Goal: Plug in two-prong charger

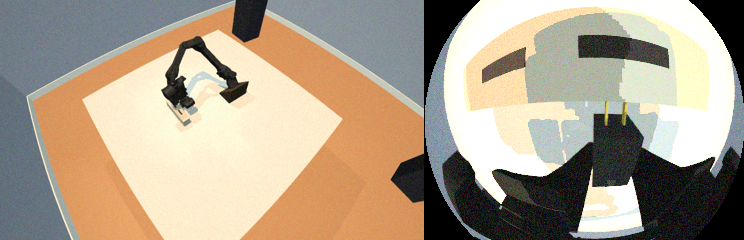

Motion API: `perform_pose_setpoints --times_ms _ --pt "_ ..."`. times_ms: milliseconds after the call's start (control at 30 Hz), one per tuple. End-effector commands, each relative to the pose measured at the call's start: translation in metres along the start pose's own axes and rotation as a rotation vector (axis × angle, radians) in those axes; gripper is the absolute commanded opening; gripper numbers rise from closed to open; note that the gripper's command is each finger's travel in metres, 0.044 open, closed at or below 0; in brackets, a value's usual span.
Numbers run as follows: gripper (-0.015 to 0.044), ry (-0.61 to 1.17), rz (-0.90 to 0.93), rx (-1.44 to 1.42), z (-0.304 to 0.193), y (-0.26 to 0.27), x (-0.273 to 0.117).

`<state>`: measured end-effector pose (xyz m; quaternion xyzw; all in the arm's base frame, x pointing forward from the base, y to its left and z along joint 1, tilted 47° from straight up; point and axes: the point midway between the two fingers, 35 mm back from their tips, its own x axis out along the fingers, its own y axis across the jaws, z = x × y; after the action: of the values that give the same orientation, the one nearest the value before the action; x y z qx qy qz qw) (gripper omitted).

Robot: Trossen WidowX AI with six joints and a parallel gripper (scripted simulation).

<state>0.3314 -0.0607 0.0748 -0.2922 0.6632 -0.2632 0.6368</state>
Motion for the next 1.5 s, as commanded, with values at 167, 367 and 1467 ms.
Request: perform_pose_setpoints --times_ms 167,367,1467 --pt "0.0 -0.001 -0.006 -0.005 0.0027 -0.0013 -0.0008" --pt "0.0 -0.001 -0.006 -0.005 0.0041 -0.0013 -0.0009" --pt "0.0 -0.001 -0.006 -0.005 0.0082 -0.001 -0.0009"
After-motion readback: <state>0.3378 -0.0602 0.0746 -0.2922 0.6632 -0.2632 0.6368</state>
